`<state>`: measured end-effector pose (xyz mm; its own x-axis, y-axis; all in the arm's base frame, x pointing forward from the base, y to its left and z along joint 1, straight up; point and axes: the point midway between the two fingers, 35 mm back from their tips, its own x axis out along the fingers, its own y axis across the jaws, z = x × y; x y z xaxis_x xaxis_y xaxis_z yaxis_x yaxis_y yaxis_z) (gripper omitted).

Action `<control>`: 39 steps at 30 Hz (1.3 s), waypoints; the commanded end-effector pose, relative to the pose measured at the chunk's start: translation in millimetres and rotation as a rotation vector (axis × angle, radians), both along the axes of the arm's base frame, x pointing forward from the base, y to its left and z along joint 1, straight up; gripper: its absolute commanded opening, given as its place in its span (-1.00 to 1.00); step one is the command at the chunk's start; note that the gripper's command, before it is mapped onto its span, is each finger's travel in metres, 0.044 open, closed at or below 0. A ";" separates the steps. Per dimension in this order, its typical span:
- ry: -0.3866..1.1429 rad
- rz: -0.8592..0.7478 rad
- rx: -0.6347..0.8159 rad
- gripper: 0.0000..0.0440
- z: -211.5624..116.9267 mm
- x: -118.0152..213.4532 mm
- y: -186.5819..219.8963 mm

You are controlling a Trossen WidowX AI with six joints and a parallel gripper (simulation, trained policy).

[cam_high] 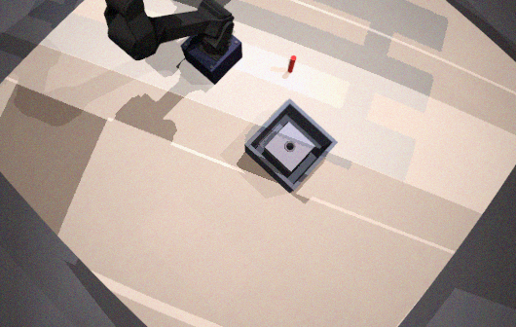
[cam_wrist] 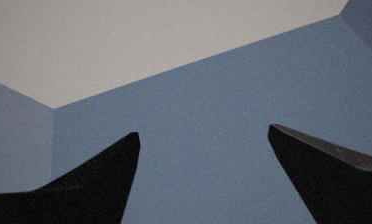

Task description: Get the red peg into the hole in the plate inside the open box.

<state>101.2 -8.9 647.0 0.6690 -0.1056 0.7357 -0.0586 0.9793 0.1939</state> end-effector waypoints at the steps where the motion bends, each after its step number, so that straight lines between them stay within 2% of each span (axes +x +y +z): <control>1: -0.001 0.000 0.001 0.92 -1.1 0.1 1.8; 2: -0.002 0.002 0.001 1.00 -2.0 0.4 4.6; 8: -0.013 0.018 -0.075 1.00 -10.6 8.5 48.7; 16: 0.090 0.069 -0.266 1.00 -51.9 55.7 132.0; 26: 0.384 0.167 -0.407 1.00 -146.8 137.6 194.8; 32: 0.602 0.226 -0.423 1.00 -213.6 175.8 209.4; 39: 0.855 0.276 -0.396 1.00 -288.5 201.1 214.1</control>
